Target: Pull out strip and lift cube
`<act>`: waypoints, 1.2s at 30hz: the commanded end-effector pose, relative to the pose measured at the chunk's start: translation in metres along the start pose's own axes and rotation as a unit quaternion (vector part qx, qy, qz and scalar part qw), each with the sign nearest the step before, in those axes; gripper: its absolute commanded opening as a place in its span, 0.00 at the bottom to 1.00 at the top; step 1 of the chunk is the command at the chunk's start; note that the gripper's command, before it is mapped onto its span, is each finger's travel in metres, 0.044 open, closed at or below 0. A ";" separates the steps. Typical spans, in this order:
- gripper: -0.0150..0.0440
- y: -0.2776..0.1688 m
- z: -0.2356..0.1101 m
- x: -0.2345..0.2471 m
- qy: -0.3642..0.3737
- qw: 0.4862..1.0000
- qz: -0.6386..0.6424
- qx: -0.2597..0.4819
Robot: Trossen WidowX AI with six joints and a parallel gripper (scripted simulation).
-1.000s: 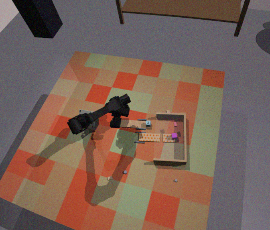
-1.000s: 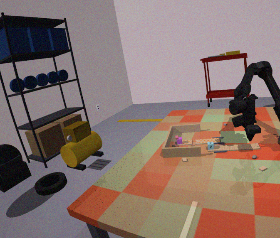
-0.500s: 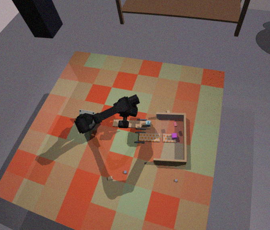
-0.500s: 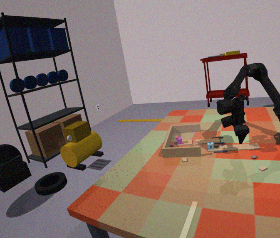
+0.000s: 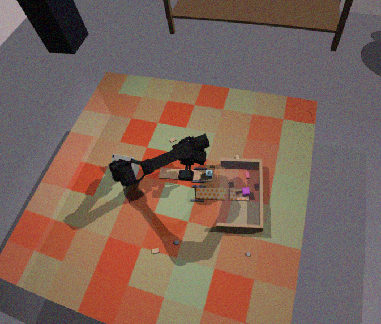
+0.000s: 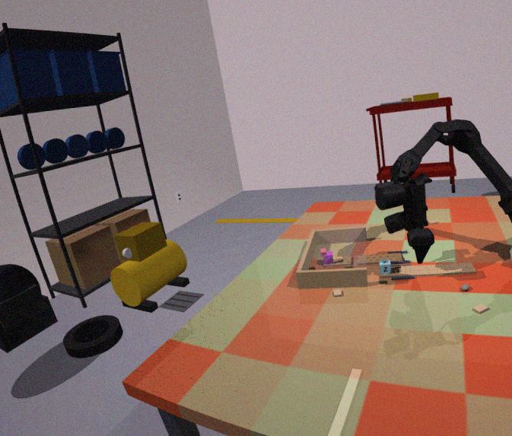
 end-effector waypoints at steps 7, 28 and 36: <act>1.00 0.034 -0.006 -0.010 -0.002 1.000 0.000 -0.004; 0.78 0.085 -0.011 -0.027 -0.002 1.000 0.000 -0.005; 0.68 0.086 0.002 -0.027 -0.002 1.000 0.000 -0.005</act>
Point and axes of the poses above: the point midway between the two fingers, 35 mm back from their tips, its own z axis out along the fingers, its own x axis across the jaws, y = z × x, the point moved 4 cm from there along -z, back along the fingers, and after that the axes turned 13 degrees about -z, right-handed, at the moved point
